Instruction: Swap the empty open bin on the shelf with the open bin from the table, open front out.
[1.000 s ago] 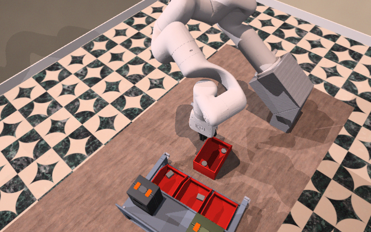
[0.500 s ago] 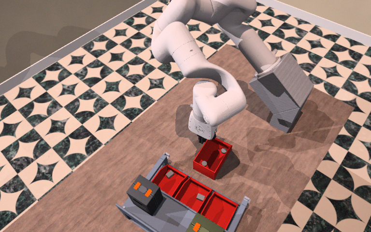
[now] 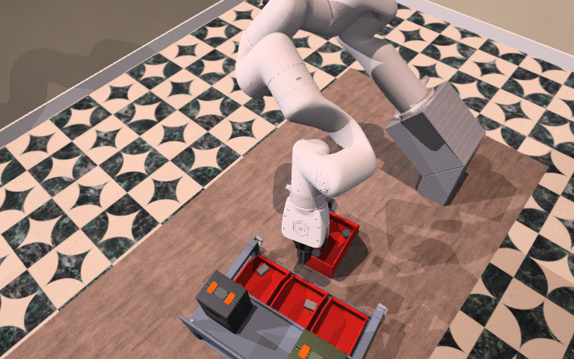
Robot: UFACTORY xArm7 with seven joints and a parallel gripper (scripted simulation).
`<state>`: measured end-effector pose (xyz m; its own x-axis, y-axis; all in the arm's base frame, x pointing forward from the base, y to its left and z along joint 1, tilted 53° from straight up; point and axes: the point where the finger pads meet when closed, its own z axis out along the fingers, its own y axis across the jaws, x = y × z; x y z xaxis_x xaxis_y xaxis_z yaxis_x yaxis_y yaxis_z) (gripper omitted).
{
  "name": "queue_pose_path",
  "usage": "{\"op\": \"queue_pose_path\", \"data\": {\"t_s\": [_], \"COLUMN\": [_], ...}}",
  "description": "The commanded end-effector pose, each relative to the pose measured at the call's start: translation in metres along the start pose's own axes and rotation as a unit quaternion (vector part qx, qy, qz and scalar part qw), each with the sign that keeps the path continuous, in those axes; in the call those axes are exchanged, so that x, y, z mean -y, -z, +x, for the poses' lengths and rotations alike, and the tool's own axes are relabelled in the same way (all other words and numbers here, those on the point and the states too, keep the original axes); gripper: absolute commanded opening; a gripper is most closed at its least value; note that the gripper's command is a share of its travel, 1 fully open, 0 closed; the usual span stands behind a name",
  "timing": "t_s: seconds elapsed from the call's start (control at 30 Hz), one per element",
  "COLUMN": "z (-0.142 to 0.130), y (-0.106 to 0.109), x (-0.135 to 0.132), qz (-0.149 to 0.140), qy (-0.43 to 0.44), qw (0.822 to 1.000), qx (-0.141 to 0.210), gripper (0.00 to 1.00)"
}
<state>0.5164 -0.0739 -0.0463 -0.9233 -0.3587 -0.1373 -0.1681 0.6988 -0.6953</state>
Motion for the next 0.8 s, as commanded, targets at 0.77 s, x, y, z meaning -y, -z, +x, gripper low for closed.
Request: {"op": "queue_pose_path", "data": {"t_s": [0.77], "z": [-0.157], "y": [0.018], "x": [-0.191], "qz": [-0.279], "qy": [0.235], "qw": [0.904], "qx": [0.221], "gripper": [0.00]}}
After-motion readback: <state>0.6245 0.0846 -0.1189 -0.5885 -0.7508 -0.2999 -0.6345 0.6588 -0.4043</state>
